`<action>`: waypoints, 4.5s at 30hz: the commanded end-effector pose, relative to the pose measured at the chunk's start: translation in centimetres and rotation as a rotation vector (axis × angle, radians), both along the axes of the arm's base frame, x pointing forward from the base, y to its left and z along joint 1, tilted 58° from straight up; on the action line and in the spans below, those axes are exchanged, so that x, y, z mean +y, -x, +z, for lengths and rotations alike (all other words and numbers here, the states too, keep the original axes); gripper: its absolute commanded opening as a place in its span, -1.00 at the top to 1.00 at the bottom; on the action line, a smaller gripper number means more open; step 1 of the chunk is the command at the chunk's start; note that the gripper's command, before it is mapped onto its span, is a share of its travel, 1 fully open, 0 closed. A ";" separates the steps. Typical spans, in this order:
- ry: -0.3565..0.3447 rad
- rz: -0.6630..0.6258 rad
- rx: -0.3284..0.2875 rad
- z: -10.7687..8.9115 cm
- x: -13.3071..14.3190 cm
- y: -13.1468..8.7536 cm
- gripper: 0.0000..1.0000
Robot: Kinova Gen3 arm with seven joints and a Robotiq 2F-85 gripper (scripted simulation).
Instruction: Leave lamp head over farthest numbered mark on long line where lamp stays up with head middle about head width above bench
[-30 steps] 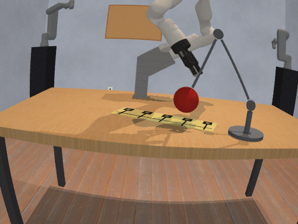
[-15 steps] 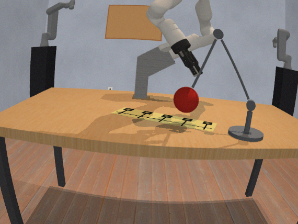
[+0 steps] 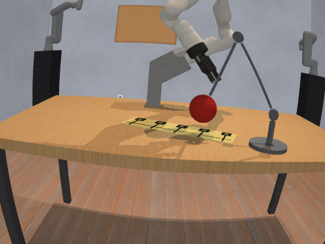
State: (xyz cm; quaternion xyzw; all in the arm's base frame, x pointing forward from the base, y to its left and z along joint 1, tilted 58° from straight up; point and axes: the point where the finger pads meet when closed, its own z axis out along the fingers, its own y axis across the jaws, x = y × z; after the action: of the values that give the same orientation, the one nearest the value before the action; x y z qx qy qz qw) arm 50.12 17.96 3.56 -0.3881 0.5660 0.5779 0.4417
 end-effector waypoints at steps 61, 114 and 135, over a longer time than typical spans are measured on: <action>-0.001 0.004 -0.005 -0.6 -11.7 0.7 -1.00; -0.002 0.003 -0.007 -0.5 -11.7 0.7 -1.00; -0.002 0.003 -0.007 -0.5 -11.7 0.7 -1.00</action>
State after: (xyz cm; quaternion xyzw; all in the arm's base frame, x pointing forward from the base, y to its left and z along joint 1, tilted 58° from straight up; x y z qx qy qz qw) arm 49.40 6.39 3.00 -0.3904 0.5631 0.5787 0.4423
